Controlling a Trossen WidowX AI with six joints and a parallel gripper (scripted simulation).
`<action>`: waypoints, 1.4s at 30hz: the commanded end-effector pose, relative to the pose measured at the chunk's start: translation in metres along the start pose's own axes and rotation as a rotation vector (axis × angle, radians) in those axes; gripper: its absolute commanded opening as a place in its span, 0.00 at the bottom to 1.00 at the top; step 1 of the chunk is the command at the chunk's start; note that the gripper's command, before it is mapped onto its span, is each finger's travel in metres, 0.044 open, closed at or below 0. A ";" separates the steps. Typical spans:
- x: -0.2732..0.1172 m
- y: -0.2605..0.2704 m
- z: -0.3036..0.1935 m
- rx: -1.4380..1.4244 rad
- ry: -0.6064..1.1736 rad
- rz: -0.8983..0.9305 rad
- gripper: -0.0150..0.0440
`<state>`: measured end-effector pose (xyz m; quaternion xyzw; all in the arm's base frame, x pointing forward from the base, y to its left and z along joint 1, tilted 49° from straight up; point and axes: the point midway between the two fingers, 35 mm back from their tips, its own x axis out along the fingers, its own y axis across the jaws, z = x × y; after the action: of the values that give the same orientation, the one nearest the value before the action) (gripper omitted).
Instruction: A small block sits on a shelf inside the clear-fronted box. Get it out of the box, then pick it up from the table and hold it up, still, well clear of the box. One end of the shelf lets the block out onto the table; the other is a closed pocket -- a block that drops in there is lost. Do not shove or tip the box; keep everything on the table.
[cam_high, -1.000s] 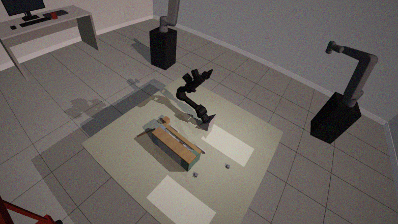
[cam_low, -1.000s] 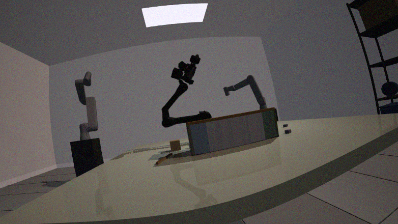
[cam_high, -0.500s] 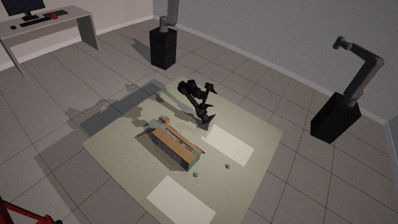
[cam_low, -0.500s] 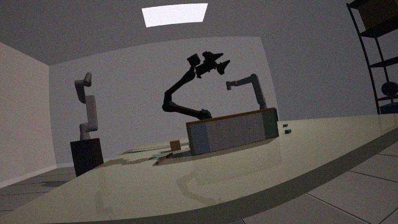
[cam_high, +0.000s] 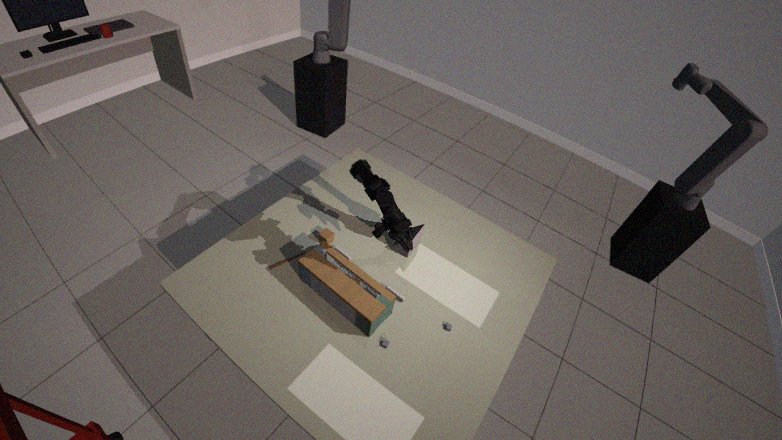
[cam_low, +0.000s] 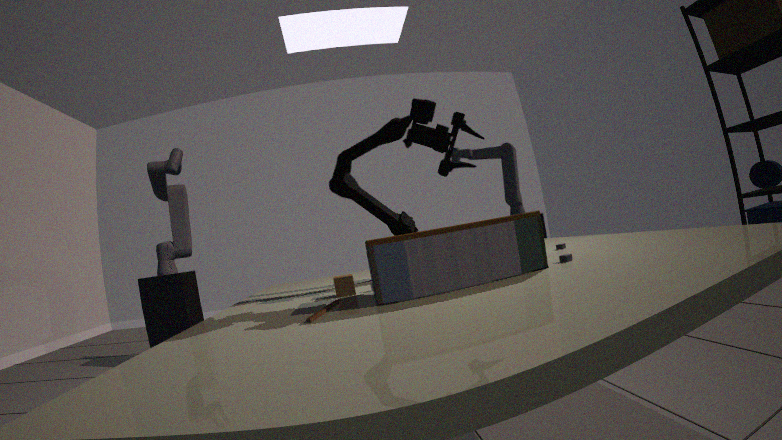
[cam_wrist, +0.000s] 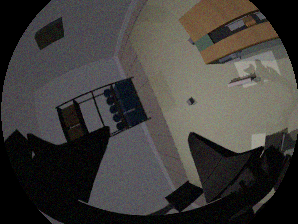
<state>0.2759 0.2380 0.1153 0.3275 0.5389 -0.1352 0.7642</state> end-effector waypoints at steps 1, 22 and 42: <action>0.028 -0.054 0.055 0.405 -0.272 -0.378 0.93; 0.026 -0.127 0.135 0.770 -0.931 -0.771 0.93; 0.036 -0.140 0.143 0.781 -0.924 -0.783 0.93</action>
<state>0.3171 0.0529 0.0671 0.2752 0.1491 -0.7031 0.6385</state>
